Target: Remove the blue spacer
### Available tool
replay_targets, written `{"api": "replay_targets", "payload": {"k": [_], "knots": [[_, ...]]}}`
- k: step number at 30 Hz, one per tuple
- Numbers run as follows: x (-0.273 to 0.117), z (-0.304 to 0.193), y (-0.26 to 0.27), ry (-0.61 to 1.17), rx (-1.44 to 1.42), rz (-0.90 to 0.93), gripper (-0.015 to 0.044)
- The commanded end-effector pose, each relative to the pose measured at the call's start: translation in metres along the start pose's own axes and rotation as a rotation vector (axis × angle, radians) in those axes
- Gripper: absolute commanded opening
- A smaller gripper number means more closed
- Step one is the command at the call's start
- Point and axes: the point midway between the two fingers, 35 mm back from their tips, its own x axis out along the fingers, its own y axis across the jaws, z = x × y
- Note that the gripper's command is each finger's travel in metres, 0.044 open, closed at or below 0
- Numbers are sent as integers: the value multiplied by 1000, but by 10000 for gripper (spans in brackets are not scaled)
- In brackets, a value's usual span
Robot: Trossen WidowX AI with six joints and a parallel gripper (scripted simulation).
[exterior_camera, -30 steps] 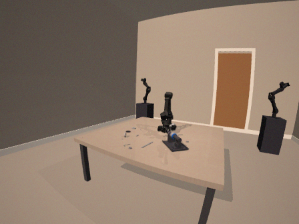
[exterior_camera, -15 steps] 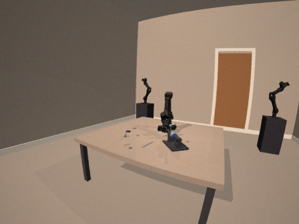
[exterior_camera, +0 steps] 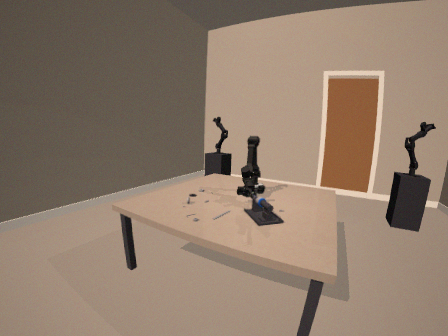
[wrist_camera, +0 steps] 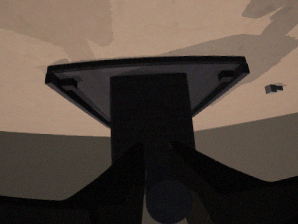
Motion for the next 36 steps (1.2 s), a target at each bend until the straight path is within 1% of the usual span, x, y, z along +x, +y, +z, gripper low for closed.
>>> {"api": "replay_targets", "payload": {"k": [1, 36], "knots": [[-1, 0, 0, 0, -4, 0, 0], [-4, 2, 0, 0, -4, 0, 0]]}}
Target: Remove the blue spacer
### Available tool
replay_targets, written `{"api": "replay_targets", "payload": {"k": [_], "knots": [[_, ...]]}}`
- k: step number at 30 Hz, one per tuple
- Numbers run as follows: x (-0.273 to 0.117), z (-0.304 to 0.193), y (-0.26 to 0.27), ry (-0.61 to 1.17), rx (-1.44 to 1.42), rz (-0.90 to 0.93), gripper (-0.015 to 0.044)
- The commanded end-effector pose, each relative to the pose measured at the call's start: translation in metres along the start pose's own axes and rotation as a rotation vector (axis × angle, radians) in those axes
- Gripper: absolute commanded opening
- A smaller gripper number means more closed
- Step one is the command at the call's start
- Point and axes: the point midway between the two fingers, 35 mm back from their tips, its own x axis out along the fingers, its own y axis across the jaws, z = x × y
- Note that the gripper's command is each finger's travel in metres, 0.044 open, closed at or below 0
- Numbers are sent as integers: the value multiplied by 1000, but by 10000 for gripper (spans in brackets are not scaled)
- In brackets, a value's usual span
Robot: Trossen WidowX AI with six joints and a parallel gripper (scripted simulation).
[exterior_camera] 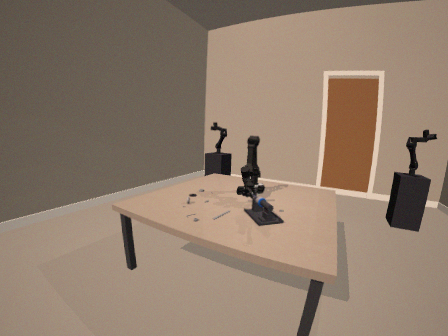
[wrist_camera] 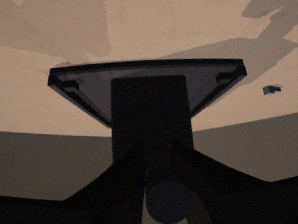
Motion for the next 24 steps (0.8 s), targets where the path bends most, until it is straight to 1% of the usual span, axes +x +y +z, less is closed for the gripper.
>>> {"api": "replay_targets", "payload": {"k": [1, 24], "knots": [[-1, 0, 0, 0, -4, 0, 0], [-2, 1, 0, 0, 0, 0, 0]]}}
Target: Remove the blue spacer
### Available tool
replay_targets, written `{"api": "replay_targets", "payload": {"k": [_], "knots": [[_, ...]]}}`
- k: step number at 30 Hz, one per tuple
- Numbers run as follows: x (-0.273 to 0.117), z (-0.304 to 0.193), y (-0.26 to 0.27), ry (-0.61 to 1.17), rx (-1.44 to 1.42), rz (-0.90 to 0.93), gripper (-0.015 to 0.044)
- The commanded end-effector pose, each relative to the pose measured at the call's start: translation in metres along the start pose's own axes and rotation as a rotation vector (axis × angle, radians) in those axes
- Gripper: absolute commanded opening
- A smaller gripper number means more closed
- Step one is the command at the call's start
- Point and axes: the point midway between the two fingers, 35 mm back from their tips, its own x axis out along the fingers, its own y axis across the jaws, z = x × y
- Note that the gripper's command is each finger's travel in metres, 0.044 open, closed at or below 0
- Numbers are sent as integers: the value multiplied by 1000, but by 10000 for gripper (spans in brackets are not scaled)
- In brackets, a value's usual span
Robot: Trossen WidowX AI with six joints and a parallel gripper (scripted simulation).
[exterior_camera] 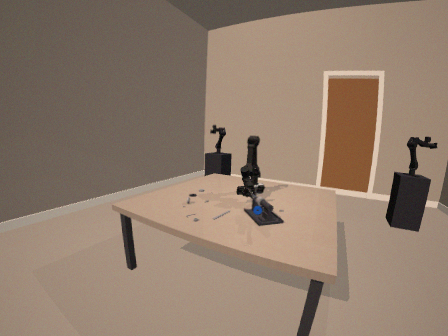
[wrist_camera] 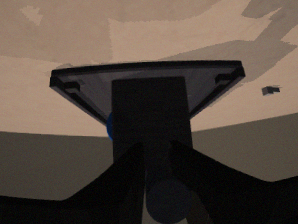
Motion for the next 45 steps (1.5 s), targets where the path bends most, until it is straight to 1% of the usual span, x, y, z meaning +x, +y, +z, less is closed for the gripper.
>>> {"api": "replay_targets", "payload": {"k": [1, 45], "knots": [[0, 0, 0, 0, 0, 0, 0], [11, -7, 0, 2, -4, 0, 0]]}}
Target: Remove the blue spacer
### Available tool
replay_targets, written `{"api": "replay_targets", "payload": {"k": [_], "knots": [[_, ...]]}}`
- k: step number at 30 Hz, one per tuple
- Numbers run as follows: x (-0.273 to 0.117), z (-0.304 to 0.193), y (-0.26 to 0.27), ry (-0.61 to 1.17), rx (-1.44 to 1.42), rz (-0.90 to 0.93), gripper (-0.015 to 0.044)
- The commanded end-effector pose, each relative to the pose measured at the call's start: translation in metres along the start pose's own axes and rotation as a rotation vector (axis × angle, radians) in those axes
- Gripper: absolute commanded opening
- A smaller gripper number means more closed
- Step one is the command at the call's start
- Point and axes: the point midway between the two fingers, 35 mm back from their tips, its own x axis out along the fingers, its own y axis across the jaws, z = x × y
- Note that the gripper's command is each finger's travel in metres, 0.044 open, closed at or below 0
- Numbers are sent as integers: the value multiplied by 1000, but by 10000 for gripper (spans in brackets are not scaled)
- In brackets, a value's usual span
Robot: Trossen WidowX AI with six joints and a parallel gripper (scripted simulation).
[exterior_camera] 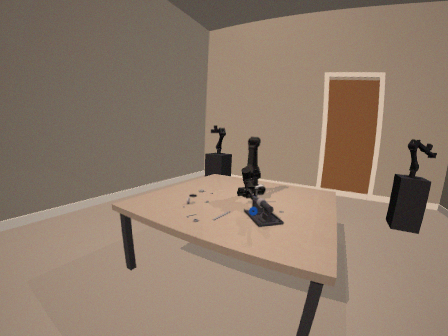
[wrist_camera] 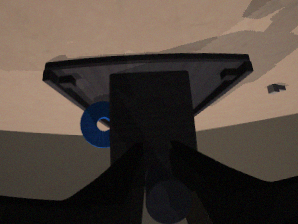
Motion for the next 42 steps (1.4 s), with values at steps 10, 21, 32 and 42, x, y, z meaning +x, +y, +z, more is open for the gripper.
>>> {"api": "replay_targets", "payload": {"k": [10, 21, 32, 42], "knots": [[5, -3, 0, 1, 2, -2, 0], [9, -6, 0, 2, 2, -2, 0], [12, -8, 0, 2, 2, -2, 0], [16, -10, 0, 2, 2, -2, 0]]}}
